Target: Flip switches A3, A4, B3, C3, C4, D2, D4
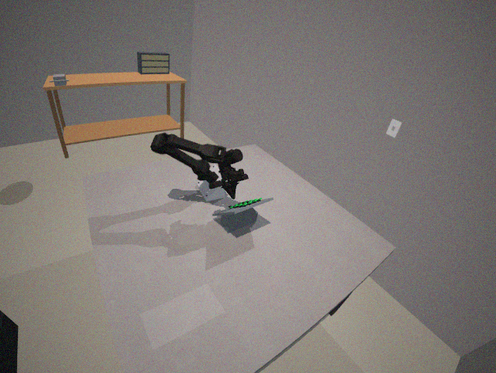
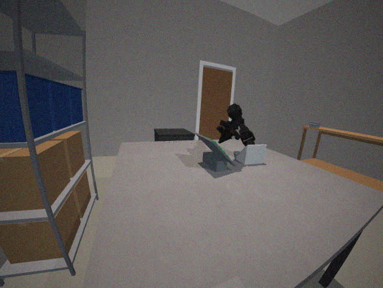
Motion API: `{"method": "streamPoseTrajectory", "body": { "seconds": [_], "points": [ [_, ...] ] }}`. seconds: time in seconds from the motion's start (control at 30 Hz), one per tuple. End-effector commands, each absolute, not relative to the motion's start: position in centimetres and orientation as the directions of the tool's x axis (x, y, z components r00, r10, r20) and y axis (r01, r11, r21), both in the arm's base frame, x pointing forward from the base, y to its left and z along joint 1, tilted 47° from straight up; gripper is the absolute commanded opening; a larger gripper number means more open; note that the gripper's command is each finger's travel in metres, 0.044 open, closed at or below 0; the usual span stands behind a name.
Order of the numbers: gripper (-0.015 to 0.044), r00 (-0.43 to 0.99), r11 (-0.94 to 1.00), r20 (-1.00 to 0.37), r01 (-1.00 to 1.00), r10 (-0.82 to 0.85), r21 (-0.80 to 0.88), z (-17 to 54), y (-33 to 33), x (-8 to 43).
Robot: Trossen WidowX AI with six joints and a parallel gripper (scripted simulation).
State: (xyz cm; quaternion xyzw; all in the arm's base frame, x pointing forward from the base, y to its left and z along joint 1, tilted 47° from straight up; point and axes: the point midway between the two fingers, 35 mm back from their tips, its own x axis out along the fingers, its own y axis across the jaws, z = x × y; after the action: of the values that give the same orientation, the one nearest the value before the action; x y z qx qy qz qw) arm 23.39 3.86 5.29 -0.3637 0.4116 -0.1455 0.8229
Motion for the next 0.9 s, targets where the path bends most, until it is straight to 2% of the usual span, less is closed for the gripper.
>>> {"method": "streamPoseTrajectory", "body": {
  "seconds": [0.0, 0.87],
  "points": [
    [0.0, 0.618, 0.69, -0.575, -0.071, -0.537, -0.721, 4.9, 3.8, 23.6],
    [0.0, 0.618, 0.689, -0.574, -0.07, -0.537, -0.721, 3.6, 2.5, 25.1]
  ]
}}
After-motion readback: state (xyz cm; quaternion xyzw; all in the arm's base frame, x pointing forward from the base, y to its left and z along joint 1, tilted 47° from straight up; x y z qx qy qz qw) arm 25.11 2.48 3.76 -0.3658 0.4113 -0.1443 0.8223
